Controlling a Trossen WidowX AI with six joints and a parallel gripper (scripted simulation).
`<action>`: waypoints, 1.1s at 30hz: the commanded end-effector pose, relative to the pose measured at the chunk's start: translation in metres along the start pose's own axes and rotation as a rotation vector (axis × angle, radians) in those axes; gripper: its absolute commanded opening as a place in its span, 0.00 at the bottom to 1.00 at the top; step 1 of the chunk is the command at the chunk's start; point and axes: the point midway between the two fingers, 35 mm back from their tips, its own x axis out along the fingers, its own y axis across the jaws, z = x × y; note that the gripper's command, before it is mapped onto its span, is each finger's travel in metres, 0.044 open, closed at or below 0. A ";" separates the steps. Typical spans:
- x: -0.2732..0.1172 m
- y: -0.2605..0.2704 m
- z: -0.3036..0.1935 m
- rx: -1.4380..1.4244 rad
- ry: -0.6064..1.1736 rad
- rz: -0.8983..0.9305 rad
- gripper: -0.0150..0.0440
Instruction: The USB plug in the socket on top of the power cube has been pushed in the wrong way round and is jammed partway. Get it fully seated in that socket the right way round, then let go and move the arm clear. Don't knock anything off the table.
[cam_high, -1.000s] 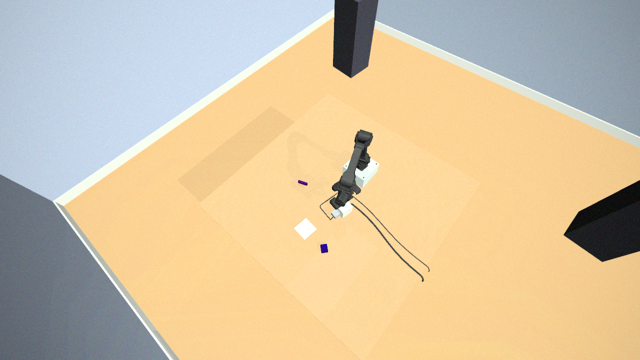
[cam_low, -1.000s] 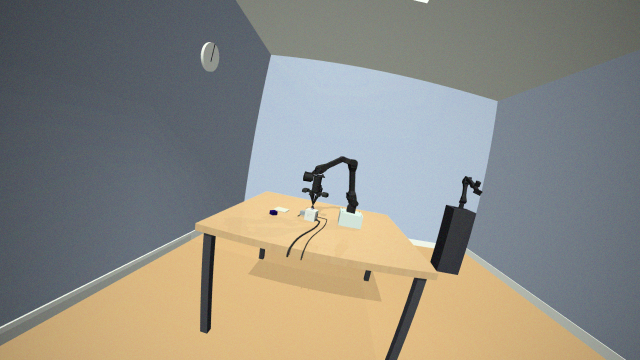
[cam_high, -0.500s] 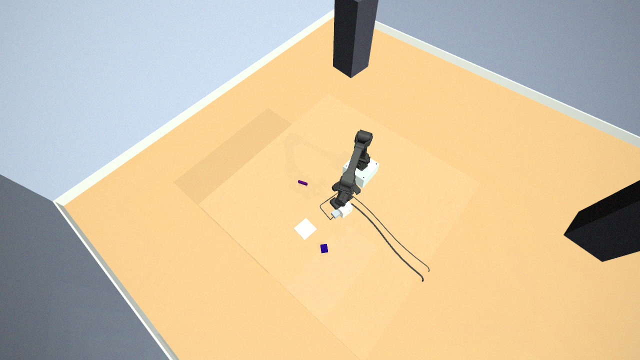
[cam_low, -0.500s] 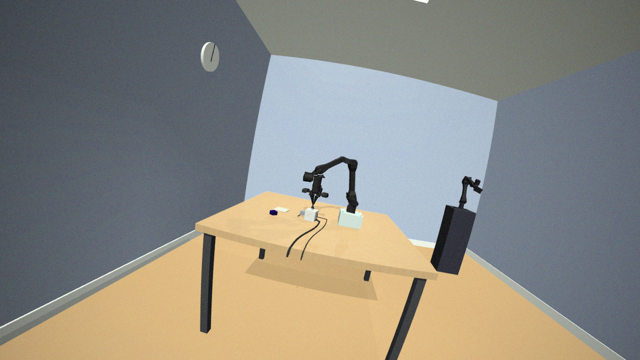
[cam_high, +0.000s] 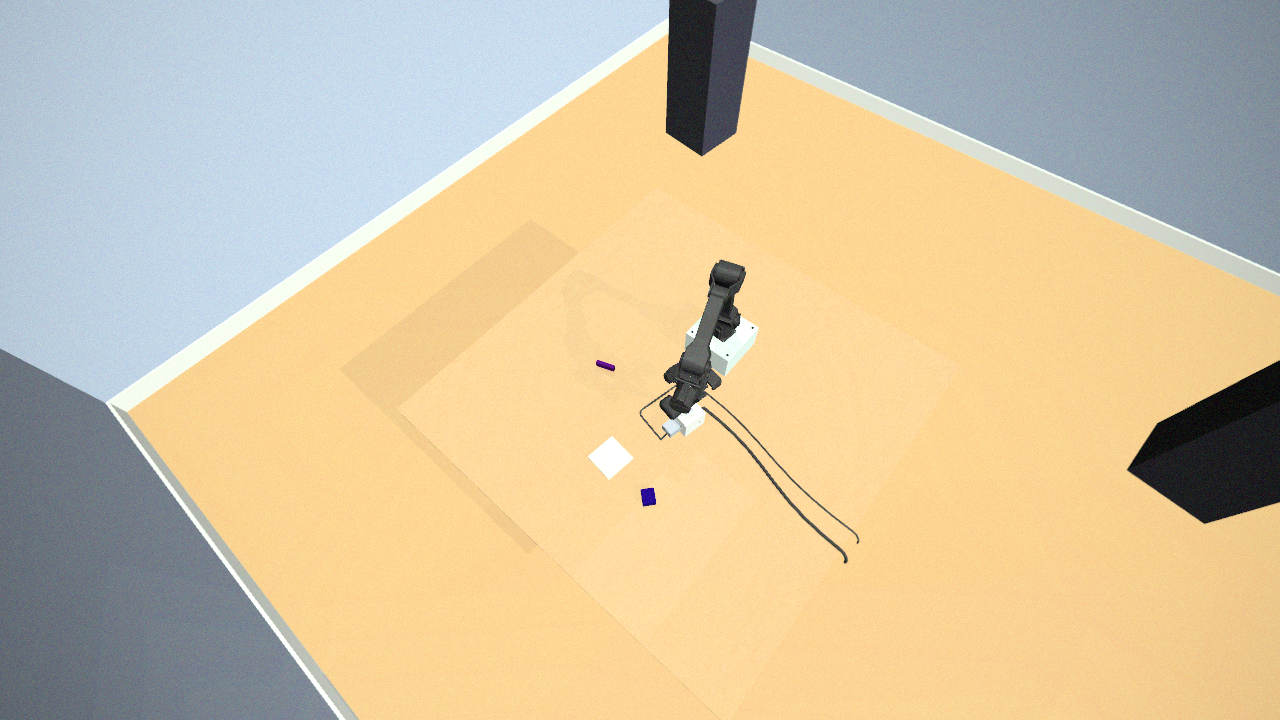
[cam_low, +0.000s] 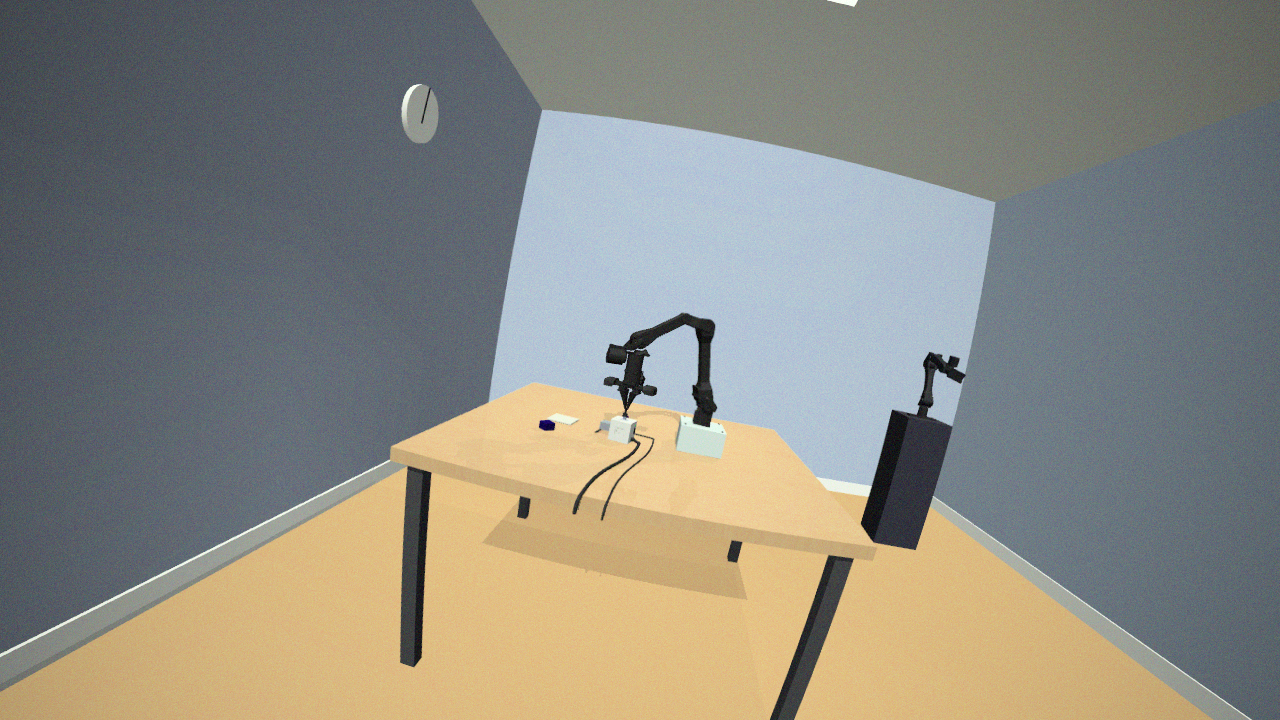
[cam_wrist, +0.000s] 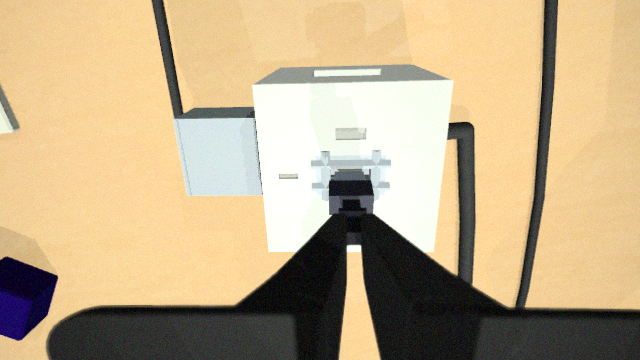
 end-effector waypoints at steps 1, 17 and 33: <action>0.001 -0.001 0.000 0.003 -0.001 -0.002 0.25; 0.003 -0.001 0.000 0.003 -0.001 -0.002 0.25; 0.005 -0.001 0.000 0.003 -0.001 -0.002 0.25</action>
